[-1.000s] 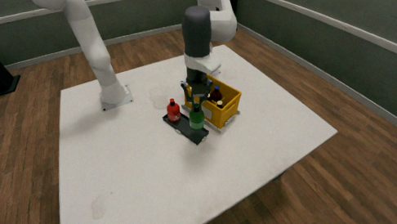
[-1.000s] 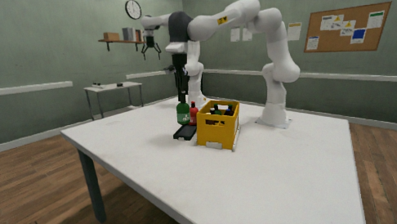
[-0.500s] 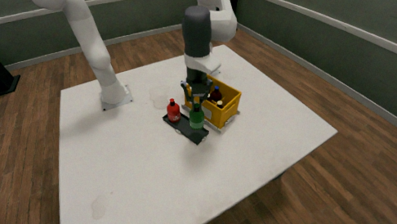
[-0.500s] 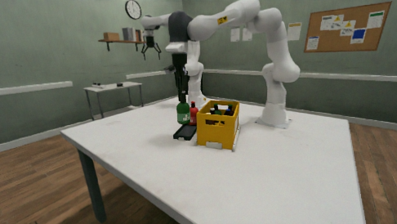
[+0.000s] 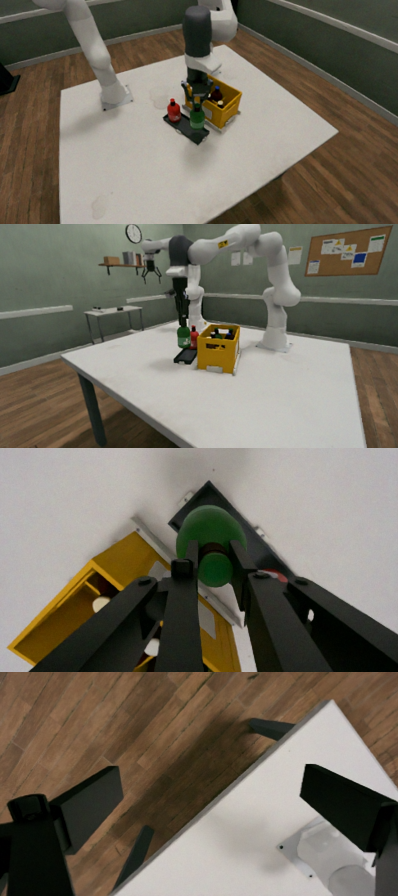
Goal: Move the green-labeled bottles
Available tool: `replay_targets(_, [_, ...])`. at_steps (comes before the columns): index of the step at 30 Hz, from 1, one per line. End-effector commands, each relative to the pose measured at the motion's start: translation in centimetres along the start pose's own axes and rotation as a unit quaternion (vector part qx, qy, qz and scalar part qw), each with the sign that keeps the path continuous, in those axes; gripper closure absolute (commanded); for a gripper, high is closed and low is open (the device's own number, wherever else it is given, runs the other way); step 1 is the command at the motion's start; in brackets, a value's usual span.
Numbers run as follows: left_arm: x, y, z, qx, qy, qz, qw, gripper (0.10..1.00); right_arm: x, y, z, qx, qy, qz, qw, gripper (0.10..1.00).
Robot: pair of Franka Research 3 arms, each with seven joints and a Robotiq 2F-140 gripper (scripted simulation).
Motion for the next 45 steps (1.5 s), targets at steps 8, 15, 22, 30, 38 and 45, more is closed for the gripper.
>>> replay_targets(8, [0.1, -0.8, 0.2, 0.007, 0.002, -0.001, 1.0000, 0.999, 0.0, 0.0, 0.1, 0.000, -0.002, 0.002, 1.0000, 0.098])
replay_targets(15, [0.1, -0.8, 0.2, 0.007, 0.002, -0.001, 1.0000, 0.999, 0.0, 0.0, 0.1, 0.000, -0.002, 0.002, 1.0000, 0.098])
replay_targets(22, [0.1, -0.9, 0.2, 0.007, 0.002, -0.001, 1.0000, 0.999, 0.0, 0.0, 0.1, 0.000, -0.002, 0.002, 1.0000, 0.098])
replay_targets(30, [0.1, -1.2, 0.2, 0.007, 0.002, -0.001, 1.0000, 0.999, 0.0, 0.0, 0.1, 0.000, -0.002, 0.002, 1.0000, 0.098])
replay_targets(38, [0.1, -1.9, 0.1, 0.007, 0.002, -0.001, 1.0000, 0.999, 0.0, 0.0, 0.1, 0.000, -0.002, 0.002, 1.0000, 0.098])
replay_targets(45, [0.1, -2.6, 0.1, 0.007, 0.002, -0.001, 1.0000, 0.999, 0.0, 0.0, 0.1, 0.000, -0.002, 0.002, 1.0000, 0.098])
Point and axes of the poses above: on each arm, the point where the finger pads meet when closed, its own y axis out along the fingers, its own x axis across the jaws, z = x × y, the point moved 6 cm from there along -y, back along the fingers, and after that the axes turned 12 degrees about -y, right-handed, at the moved point
